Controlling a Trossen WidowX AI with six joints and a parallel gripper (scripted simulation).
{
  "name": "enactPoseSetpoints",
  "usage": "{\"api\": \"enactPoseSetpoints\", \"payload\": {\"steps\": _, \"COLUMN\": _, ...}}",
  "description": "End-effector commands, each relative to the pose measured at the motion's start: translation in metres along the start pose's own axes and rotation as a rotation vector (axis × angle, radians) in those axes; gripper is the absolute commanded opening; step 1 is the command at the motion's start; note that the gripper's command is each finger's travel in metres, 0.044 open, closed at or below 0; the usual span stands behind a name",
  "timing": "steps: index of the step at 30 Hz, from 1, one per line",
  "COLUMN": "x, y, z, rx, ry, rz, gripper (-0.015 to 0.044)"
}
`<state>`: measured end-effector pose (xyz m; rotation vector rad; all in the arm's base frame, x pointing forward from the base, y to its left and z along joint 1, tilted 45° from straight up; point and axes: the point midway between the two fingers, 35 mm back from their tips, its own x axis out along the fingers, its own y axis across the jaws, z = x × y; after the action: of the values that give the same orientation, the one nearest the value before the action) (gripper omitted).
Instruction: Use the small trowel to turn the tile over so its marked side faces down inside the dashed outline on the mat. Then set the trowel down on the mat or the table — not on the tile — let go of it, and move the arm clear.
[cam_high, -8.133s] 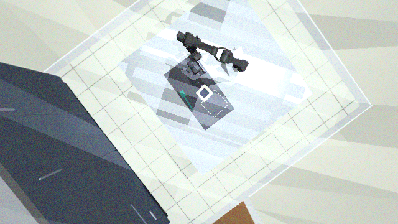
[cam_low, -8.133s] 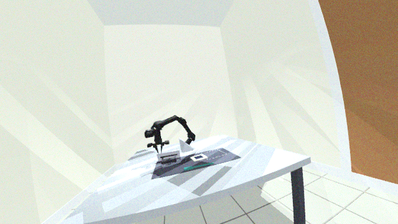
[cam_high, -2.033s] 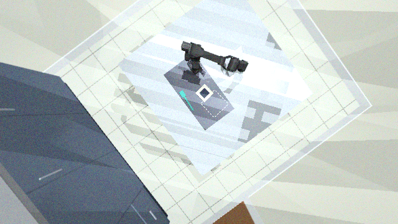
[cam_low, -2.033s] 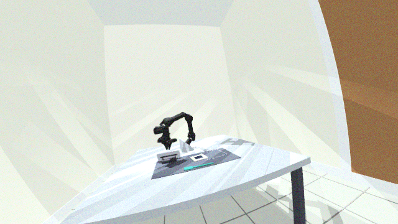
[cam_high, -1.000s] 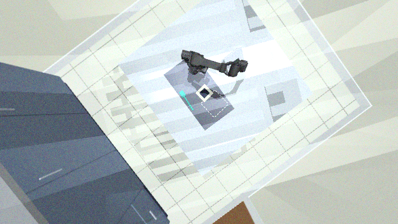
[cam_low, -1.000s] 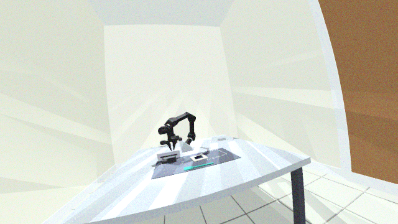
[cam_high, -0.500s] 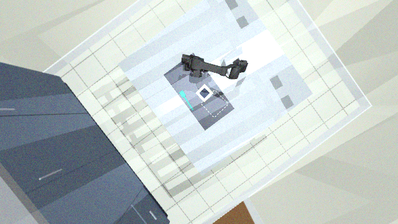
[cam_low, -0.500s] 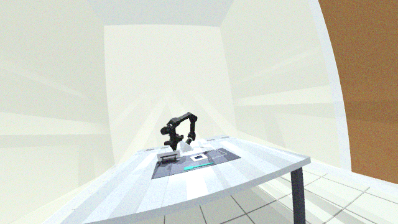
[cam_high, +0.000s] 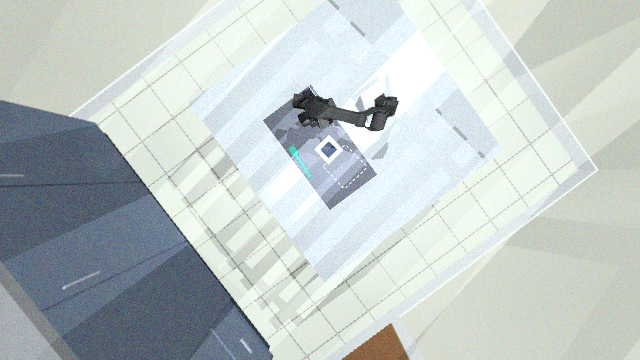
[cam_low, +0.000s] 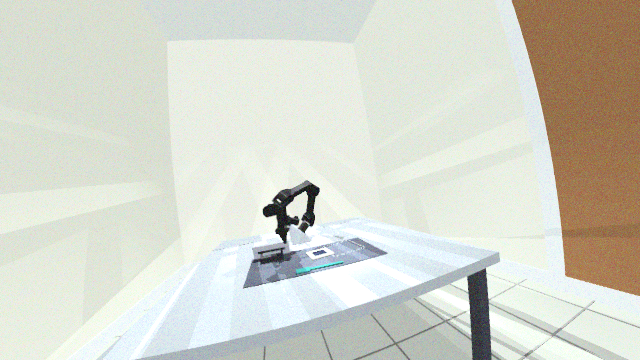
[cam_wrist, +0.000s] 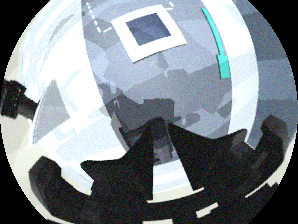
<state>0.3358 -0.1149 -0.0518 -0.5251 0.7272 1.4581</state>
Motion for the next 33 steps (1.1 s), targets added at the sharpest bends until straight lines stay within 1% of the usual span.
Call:
{"api": "enactPoseSetpoints", "payload": {"steps": 1, "x": 0.001, "y": -0.002, "z": 0.006, "rx": -0.137, "ry": -0.004, "rz": -0.001, "gripper": 0.01}}
{"api": "enactPoseSetpoints", "payload": {"steps": 9, "x": 0.002, "y": -0.001, "z": 0.006, "rx": -0.143, "ry": -0.005, "rz": -0.001, "gripper": 0.01}}
{"api": "enactPoseSetpoints", "payload": {"steps": 33, "x": 0.019, "y": 0.032, "z": 0.0, "rx": -0.142, "ry": -0.005, "rz": 0.0, "gripper": 0.01}}
